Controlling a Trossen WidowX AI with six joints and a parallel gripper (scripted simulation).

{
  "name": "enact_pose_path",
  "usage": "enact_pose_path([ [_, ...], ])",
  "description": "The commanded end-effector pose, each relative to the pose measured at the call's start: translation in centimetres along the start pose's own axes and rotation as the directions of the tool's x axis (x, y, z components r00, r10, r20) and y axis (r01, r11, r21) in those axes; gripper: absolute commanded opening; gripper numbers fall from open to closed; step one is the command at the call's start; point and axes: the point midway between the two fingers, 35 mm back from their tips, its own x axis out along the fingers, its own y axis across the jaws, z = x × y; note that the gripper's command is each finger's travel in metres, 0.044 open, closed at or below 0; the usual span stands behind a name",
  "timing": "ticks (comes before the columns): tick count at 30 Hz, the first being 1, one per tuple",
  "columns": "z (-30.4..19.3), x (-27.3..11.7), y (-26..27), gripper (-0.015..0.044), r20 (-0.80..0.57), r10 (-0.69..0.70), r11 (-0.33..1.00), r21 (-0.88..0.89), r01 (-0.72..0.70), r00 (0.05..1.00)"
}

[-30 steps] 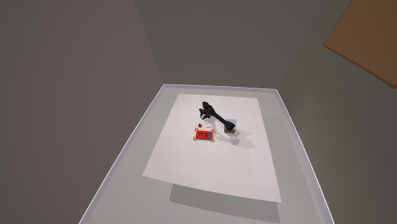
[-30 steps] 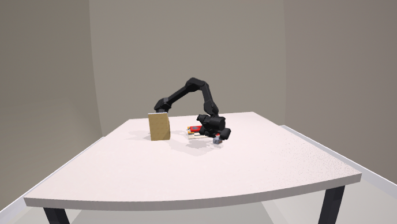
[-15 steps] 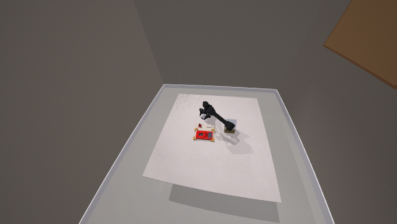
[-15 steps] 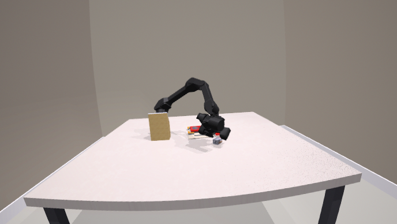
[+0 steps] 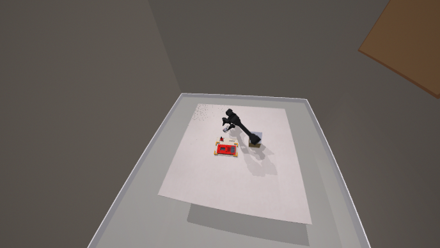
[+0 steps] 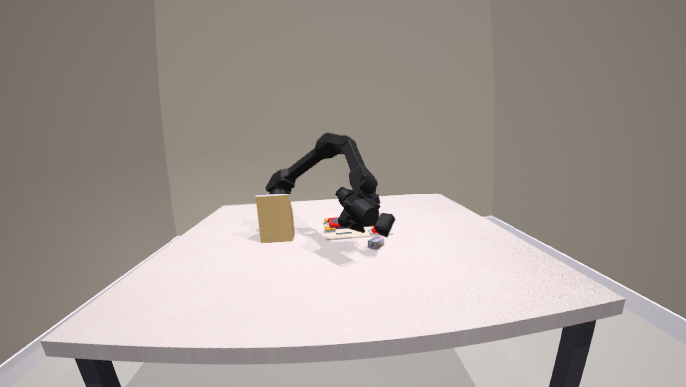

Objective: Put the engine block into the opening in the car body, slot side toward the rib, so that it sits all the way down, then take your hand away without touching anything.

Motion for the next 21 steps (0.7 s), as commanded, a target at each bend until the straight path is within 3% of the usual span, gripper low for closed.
enact_pose_path([
  [1, 0.03, -0.02, -0.03, 0.044, 0.002, -0.002, 1.0, 0.003, 0.002, 1.0],
  [15, 0.05, 0.0, -0.01, 0.044, -0.004, 0.0, 1.0, 0.003, 0.0, 1.0],
  [21, 0.67, 0.45, 0.39, 0.044, -0.178, 0.056, 0.998, 0.012, -0.055, 0.983],
])
